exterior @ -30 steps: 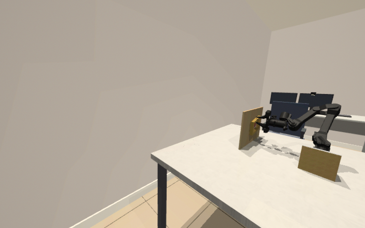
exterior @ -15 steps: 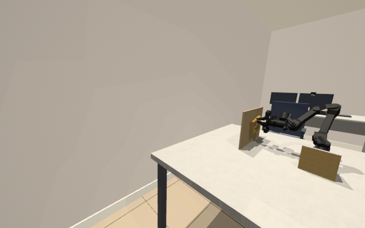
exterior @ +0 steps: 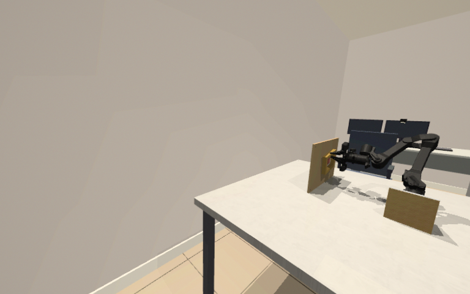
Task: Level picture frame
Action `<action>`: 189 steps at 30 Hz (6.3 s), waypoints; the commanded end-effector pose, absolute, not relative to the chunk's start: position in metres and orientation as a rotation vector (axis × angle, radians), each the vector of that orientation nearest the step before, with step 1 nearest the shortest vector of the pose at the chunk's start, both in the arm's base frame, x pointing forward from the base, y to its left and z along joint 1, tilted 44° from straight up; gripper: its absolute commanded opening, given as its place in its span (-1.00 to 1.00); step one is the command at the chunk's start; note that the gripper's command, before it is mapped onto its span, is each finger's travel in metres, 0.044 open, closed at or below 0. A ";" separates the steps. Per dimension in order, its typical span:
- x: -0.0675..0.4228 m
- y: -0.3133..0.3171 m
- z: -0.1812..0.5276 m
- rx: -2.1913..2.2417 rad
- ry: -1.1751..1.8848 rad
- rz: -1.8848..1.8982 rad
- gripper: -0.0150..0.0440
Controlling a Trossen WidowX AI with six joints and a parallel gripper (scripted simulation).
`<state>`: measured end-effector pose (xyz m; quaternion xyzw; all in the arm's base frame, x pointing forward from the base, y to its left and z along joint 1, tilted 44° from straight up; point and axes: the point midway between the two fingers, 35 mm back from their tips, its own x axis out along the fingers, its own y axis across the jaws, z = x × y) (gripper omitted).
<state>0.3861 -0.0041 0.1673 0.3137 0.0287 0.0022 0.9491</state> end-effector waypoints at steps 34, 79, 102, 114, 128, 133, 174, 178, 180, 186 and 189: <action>0.386 0.002 0.172 0.637 0.057 0.008 -0.49; 0.387 -0.002 0.178 0.637 0.057 0.008 -0.49; 0.387 -0.003 0.178 0.637 0.057 0.008 -0.49; 0.387 -0.006 0.176 0.637 0.057 0.008 -0.49; 0.387 -0.009 0.174 0.639 0.057 0.003 -0.49; 0.387 -0.009 0.174 0.639 0.057 0.003 -0.49; 0.387 -0.009 0.174 0.838 0.059 -0.002 -0.49; 0.387 -0.009 0.174 0.809 0.058 0.000 -0.14; 0.387 -0.009 0.174 0.809 0.058 0.000 0.04; 0.387 -0.009 0.174 0.809 0.058 0.000 0.39; 0.382 -0.009 0.176 0.800 0.058 0.000 0.39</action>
